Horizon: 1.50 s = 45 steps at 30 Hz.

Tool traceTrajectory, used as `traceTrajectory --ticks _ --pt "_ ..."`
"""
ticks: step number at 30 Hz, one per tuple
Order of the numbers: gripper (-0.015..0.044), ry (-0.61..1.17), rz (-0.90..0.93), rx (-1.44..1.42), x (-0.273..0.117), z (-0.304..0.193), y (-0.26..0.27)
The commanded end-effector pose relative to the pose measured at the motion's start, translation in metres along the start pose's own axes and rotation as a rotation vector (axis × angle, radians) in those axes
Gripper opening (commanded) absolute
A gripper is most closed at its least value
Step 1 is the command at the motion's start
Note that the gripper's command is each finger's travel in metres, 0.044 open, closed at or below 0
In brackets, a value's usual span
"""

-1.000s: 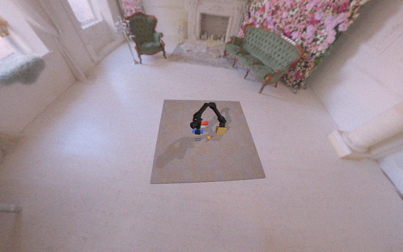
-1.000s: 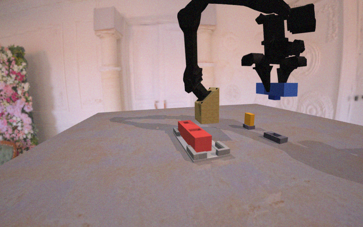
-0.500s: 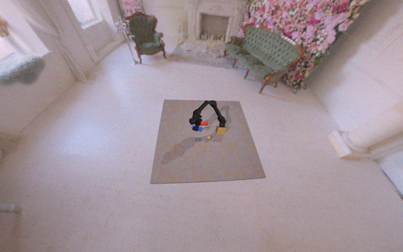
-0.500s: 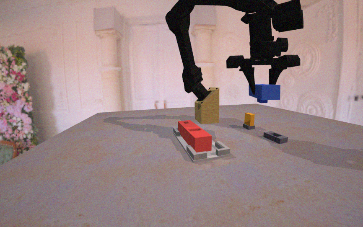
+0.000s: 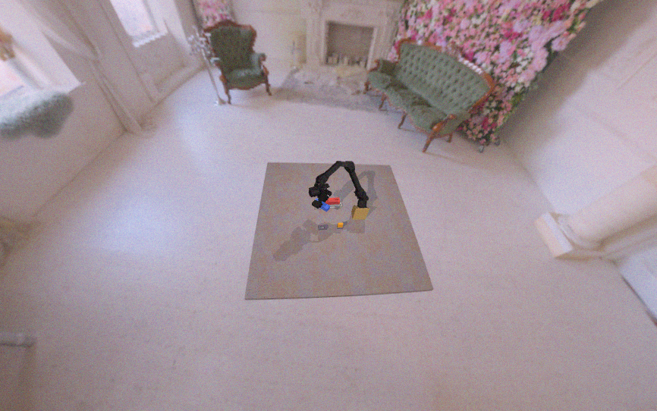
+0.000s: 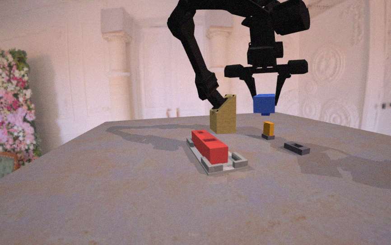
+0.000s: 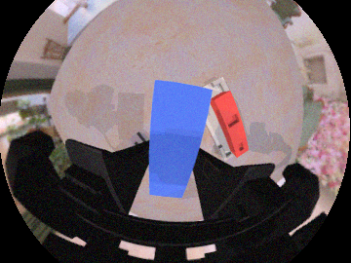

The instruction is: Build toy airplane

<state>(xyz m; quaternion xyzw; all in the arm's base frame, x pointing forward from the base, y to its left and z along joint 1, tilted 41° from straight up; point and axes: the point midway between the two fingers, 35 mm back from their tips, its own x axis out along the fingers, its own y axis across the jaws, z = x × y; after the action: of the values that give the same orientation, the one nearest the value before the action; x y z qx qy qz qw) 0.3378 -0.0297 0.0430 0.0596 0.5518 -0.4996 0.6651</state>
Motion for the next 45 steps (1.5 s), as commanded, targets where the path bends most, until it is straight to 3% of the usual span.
traceTrajectory --ticks 1,43,45 --pt "0.0000 -0.002 -0.006 0.068 0.003 0.004 -0.012" --pt "0.0000 -0.045 -0.030 0.845 0.025 0.036 -0.135" --pt "0.0053 -0.045 -0.030 0.845 0.025 0.035 -0.135"
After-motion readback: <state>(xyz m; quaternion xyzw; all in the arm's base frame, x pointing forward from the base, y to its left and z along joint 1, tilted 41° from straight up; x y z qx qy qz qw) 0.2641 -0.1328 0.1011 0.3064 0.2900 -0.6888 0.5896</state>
